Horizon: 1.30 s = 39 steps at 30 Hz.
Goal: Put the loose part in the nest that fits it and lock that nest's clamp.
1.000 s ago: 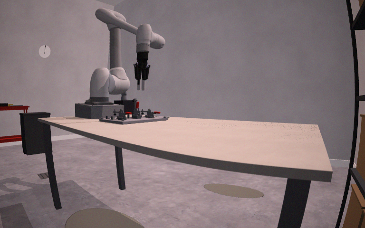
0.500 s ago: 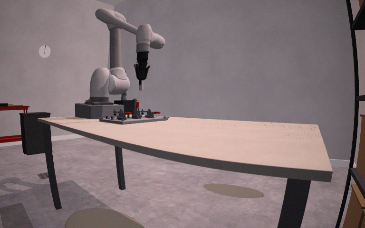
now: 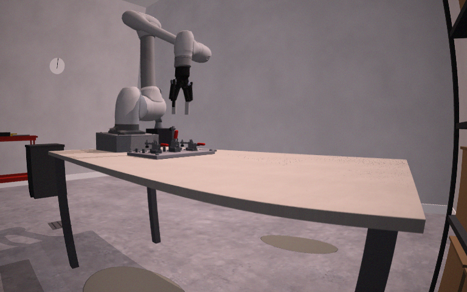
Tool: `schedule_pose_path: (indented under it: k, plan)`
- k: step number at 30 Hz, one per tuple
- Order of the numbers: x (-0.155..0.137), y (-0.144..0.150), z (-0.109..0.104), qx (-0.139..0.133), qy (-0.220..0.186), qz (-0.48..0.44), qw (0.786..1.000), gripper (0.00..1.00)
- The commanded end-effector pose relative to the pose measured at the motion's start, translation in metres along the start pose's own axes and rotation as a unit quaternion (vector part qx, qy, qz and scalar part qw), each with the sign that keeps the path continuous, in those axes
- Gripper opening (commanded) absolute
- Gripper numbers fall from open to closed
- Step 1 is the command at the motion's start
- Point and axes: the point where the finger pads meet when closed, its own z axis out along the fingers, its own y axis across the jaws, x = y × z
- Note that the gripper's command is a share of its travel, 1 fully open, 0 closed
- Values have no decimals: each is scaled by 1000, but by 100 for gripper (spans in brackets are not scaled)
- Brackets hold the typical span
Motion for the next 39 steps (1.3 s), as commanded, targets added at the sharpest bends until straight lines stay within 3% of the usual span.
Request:
schedule_pose_path:
  k: [1, 24, 25, 39]
  plan:
    - [0, 0, 0, 0, 0, 0, 1000, 62]
    - [0, 0, 0, 0, 0, 0, 1000, 62]
    - [0, 0, 0, 0, 0, 0, 1000, 35]
    - [0, 0, 0, 0, 0, 0, 1000, 35]
